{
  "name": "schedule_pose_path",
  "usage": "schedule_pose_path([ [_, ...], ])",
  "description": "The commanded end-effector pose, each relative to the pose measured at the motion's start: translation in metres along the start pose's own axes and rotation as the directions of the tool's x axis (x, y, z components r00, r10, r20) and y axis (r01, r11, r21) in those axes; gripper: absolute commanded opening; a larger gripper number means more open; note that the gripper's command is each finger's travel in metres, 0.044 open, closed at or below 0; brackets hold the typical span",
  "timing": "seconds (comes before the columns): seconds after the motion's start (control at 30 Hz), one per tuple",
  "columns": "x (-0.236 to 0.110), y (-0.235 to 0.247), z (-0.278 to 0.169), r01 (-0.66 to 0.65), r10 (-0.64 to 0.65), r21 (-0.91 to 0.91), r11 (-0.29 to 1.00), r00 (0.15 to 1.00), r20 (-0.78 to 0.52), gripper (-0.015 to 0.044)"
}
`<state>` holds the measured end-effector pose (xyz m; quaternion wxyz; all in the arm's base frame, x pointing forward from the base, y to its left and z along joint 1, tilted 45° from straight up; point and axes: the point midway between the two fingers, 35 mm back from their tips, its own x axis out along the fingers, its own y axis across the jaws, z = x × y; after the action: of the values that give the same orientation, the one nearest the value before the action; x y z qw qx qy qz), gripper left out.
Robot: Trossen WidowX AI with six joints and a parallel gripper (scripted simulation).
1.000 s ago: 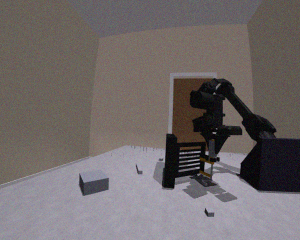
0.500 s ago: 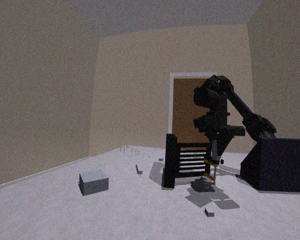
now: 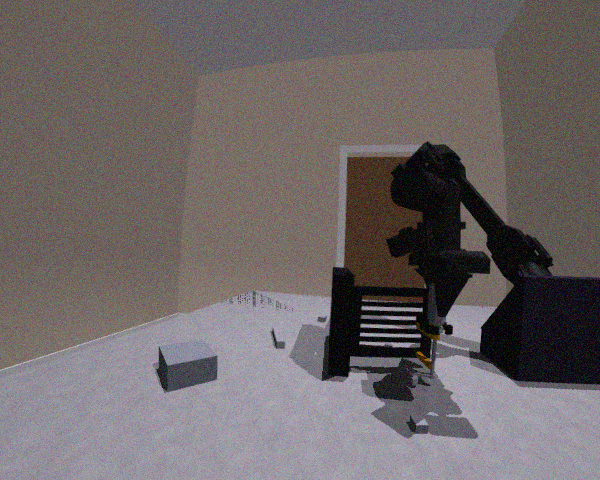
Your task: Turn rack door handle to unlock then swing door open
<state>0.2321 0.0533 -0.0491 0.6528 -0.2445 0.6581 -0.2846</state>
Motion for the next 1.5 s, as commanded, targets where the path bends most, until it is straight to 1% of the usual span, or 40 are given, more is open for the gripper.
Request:
schedule_pose_path([
  [0.0,0.0,0.01,0.003,-0.001,0.001,0.078,0.997,1.0,0.001,0.0026],
  [0.5,0.0,0.011,0.003,-0.001,0.001,0.09,0.996,1.0,0.001,0.0026],
  [0.83,0.0,0.011,0.003,-0.001,0.001,0.09,0.996,1.0,0.001,0.0288],
  [0.87,0.0,0.011,0.003,-0.001,0.001,0.09,0.996,1.0,0.001,0.0298],
  [1.47,-0.029,0.013,0.005,-0.004,0.004,0.089,0.996,1.0,0.001,0.0298],
])
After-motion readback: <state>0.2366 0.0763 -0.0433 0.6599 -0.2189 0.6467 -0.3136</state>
